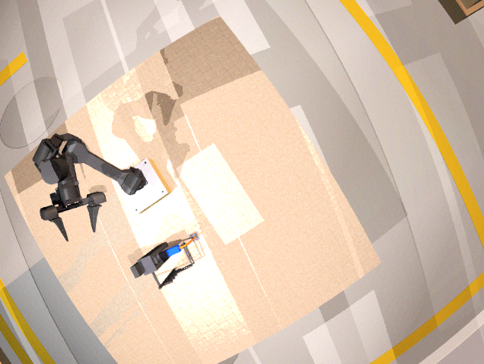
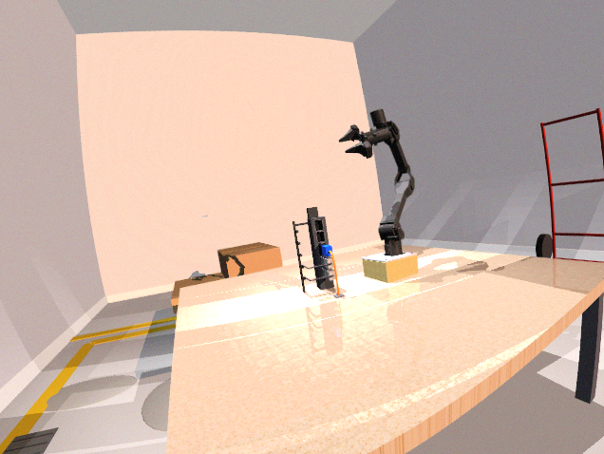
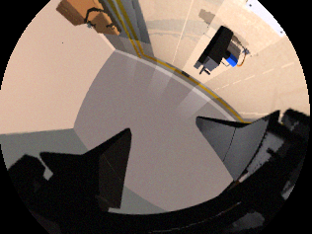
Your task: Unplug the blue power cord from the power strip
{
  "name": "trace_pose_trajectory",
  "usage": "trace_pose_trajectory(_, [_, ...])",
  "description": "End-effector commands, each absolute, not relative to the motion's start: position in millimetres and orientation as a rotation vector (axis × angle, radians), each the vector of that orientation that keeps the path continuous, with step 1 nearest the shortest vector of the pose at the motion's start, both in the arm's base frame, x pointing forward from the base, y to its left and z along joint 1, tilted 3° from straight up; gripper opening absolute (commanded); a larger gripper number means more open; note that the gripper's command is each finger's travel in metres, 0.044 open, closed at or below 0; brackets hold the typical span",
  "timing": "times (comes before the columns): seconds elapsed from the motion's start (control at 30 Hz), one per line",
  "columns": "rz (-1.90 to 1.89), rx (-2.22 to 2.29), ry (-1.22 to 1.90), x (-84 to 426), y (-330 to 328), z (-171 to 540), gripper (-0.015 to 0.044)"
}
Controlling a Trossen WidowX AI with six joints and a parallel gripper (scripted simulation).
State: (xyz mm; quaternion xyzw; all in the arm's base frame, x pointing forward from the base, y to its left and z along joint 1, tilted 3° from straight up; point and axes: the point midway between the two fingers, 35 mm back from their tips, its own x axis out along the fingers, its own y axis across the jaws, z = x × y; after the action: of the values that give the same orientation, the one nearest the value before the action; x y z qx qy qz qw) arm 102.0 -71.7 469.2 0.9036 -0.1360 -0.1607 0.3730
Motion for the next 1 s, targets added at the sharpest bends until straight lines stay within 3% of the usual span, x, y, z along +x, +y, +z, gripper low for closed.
trace_pose_trajectory(0.0, [-0.417, 2.302, -0.342, 103.7, -70.7, 468.8, 0.0374])
trace_pose_trajectory(0.27, [-0.581, 1.556, 0.052, 189.5, -23.3, 427.6, 0.0164])
trace_pose_trajectory(0.63, [-0.459, 0.584, 0.634, 269.9, 17.1, 344.5, 0.0160])
trace_pose_trajectory(0.97, [-0.134, -0.110, 1.013, 300.6, 35.9, 271.5, 0.0160])
